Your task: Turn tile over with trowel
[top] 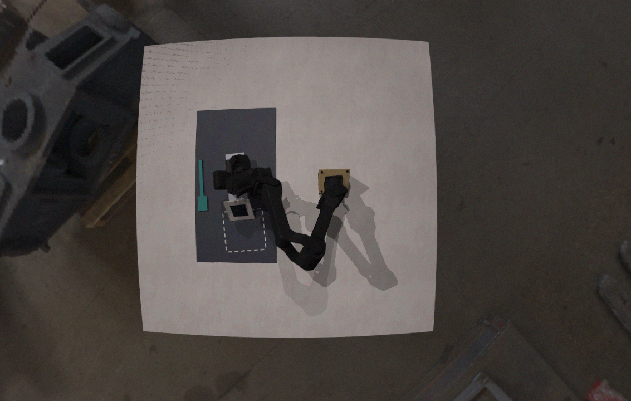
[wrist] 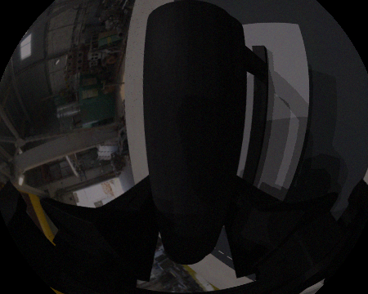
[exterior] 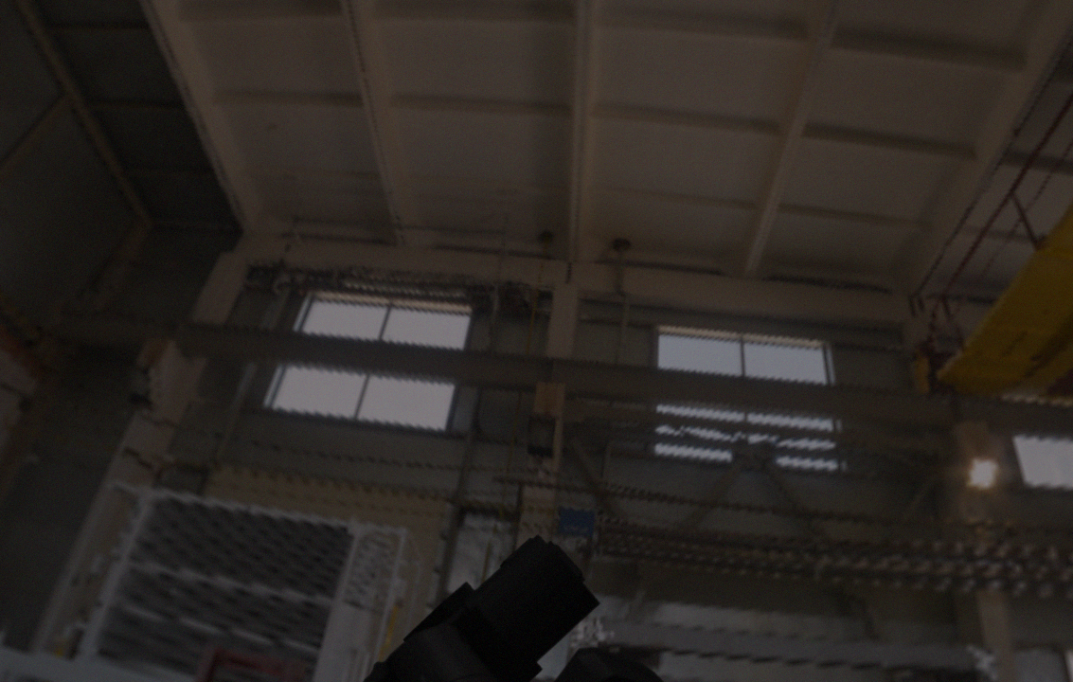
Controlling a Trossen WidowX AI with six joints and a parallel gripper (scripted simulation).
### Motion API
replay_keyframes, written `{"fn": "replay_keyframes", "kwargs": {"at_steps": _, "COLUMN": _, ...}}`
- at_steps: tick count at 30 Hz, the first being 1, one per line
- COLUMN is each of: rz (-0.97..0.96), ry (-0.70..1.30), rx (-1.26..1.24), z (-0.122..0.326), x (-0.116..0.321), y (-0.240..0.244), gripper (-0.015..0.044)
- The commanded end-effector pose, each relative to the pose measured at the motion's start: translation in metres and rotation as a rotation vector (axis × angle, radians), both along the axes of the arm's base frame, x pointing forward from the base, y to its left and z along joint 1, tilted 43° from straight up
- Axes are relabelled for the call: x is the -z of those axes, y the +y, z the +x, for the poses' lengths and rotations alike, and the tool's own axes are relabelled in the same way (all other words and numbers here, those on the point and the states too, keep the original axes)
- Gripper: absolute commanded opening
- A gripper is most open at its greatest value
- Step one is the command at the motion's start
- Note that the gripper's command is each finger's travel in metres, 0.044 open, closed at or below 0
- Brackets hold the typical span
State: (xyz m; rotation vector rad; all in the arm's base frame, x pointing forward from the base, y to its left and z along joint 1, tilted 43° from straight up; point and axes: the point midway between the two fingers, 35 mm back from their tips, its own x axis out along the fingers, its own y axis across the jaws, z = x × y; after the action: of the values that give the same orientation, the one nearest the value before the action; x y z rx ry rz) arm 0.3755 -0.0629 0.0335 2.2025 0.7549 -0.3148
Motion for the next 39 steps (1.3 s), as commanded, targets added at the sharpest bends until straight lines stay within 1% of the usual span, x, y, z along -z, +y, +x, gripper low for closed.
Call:
{"fn": "replay_keyframes", "kwargs": {"at_steps": 1, "rz": -0.006, "ry": -0.015, "rx": 0.001, "z": 0.002, "x": -0.017, "y": 0.001, "gripper": 0.0000}}
{"fn": "replay_keyframes", "kwargs": {"at_steps": 14, "rz": -0.004, "ry": -0.015, "rx": 0.001, "z": 0.001, "x": -0.050, "y": 0.031, "gripper": 0.0000}}
{"fn": "replay_keyframes", "kwargs": {"at_steps": 17, "rz": -0.003, "ry": -0.015, "rx": 0.001, "z": 0.001, "x": -0.054, "y": 0.039, "gripper": 0.0000}}
{"fn": "replay_keyframes", "kwargs": {"at_steps": 22, "rz": -0.003, "ry": -0.015, "rx": 0.001, "z": 0.001, "x": -0.054, "y": 0.040, "gripper": 0.0000}}
{"fn": "replay_keyframes", "kwargs": {"at_steps": 25, "rz": -0.006, "ry": -0.012, "rx": 0.000, "z": 0.002, "x": -0.052, "y": 0.031, "gripper": 0.0000}}
{"fn": "replay_keyframes", "kwargs": {"at_steps": 33, "rz": -0.008, "ry": -0.013, "rx": 0.000, "z": 0.001, "x": -0.037, "y": -0.021, "gripper": 0.0000}}
{"fn": "replay_keyframes", "kwargs": {"at_steps": 39, "rz": -0.007, "ry": -0.015, "rx": 0.001, "z": 0.000, "x": -0.036, "y": -0.025, "gripper": 0.0000}}
